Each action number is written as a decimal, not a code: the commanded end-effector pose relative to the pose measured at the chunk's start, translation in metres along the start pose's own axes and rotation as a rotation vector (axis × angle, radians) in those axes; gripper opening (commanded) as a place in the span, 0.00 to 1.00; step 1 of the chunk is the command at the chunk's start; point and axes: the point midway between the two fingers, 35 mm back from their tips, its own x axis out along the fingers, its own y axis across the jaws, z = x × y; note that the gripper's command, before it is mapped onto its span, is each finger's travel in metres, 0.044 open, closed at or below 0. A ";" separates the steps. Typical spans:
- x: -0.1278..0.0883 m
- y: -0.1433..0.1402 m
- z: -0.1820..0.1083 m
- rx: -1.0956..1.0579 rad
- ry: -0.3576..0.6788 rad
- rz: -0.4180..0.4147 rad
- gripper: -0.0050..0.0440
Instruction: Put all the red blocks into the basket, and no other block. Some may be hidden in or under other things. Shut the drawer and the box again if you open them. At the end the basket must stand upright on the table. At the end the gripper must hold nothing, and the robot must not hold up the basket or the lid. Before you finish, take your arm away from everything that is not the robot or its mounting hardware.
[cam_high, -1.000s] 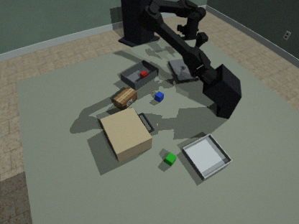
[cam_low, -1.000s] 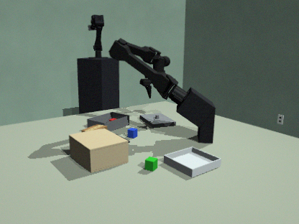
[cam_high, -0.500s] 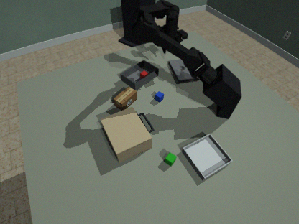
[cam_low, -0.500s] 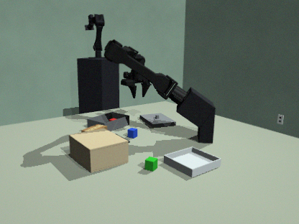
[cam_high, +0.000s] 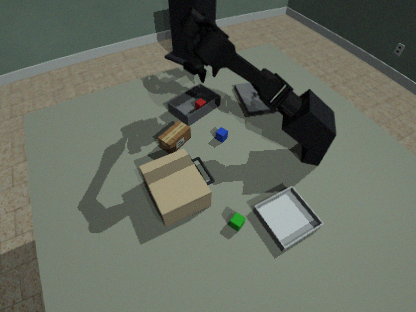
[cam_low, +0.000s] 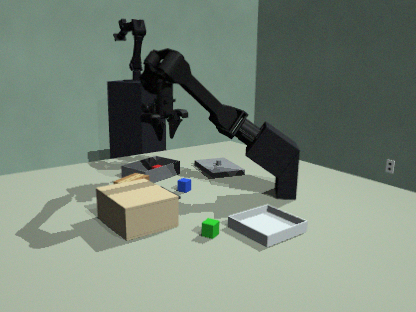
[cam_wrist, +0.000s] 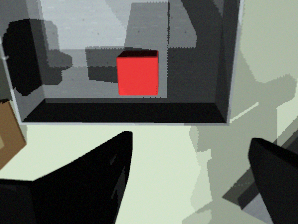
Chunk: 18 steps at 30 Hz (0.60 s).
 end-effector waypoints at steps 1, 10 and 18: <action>-0.003 0.034 0.006 -0.051 -0.015 0.003 0.65; 0.003 0.034 0.006 -0.051 -0.015 0.003 0.65; 0.050 0.034 0.006 -0.051 -0.015 0.003 0.65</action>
